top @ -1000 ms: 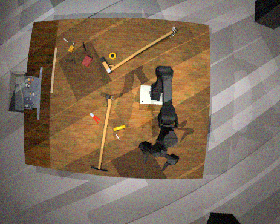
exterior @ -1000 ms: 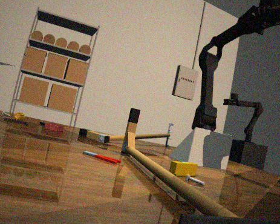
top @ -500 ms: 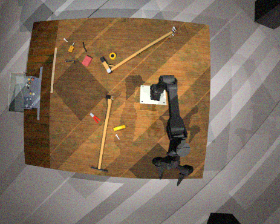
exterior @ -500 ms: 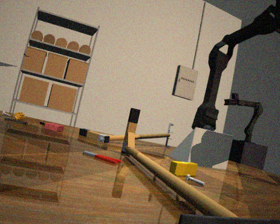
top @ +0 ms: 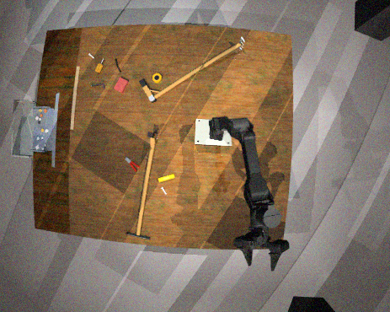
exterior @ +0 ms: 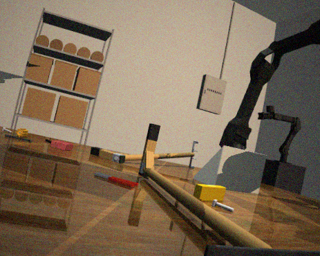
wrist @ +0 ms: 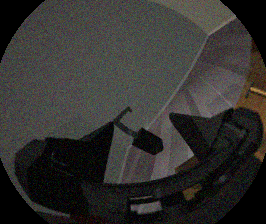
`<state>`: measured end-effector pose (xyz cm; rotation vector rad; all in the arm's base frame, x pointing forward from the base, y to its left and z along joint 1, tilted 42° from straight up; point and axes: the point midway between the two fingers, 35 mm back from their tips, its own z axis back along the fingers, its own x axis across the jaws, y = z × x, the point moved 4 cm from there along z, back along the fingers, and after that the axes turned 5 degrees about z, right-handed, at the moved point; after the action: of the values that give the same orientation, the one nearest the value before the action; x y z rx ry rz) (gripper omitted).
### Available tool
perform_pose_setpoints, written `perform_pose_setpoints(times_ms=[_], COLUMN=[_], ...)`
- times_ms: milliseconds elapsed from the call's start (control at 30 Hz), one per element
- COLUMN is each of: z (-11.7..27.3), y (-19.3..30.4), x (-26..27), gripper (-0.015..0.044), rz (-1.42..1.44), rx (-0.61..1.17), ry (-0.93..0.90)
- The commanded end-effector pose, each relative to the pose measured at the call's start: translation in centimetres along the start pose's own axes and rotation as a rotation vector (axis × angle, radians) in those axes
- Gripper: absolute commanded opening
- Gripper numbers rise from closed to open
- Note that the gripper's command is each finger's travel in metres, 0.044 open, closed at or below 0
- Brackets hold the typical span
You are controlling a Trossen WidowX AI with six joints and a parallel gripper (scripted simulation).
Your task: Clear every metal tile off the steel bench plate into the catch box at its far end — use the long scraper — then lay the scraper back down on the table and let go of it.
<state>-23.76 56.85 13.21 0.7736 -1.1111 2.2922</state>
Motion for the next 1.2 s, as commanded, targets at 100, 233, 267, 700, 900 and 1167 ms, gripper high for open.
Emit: perform_pose_setpoints(times_ms=[100,233,267,700,900,1167], z=[-2.2,-3.1,-3.3,-4.9,-4.5,-4.5], y=[2.8,4.3,4.7,8.4,7.9,7.9], x=[1.9,3.1,3.4,6.0,6.2,6.2], gripper=[0.044,0.044,0.044,0.044,0.044,0.044], rz=[-0.089,-0.14,-0.152,-0.262,-0.247,-0.247], rx=[0.04,0.063,0.07,0.139,0.128,0.128], ry=[-0.099,-0.158,-0.173,-0.301,-0.295,-0.295])
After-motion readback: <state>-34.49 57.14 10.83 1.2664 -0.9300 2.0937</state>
